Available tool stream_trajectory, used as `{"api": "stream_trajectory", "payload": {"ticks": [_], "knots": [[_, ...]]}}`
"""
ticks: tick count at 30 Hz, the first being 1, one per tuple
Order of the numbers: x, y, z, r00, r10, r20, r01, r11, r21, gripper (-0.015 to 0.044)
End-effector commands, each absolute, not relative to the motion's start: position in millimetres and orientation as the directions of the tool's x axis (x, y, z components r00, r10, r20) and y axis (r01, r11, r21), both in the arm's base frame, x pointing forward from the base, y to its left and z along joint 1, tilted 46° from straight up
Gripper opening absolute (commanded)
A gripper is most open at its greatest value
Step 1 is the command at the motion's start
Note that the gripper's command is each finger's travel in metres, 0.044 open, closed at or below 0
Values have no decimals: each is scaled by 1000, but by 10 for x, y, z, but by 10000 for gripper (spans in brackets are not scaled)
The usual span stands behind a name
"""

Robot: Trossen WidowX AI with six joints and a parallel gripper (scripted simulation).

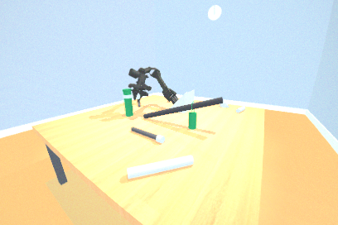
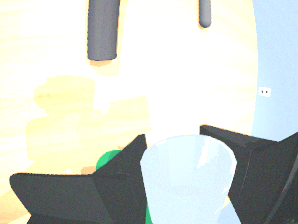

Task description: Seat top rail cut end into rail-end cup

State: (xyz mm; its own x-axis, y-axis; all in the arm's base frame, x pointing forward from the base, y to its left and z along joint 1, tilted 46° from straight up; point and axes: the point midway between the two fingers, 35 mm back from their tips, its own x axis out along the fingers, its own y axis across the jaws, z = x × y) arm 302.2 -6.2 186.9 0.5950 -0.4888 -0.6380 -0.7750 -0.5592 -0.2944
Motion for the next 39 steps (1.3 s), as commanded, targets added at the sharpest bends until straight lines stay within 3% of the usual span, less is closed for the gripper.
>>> {"api": "stream_trajectory", "payload": {"ticks": [1, 35, 39], "knots": [[3056, -62, 1858, 596, -509, -621, -786, -529, -320, 0], [3081, -50, 1869, 602, -513, -612, -786, -519, -337, 0], [3081, -50, 1869, 602, -513, -612, -786, -519, -337, 105]]}}
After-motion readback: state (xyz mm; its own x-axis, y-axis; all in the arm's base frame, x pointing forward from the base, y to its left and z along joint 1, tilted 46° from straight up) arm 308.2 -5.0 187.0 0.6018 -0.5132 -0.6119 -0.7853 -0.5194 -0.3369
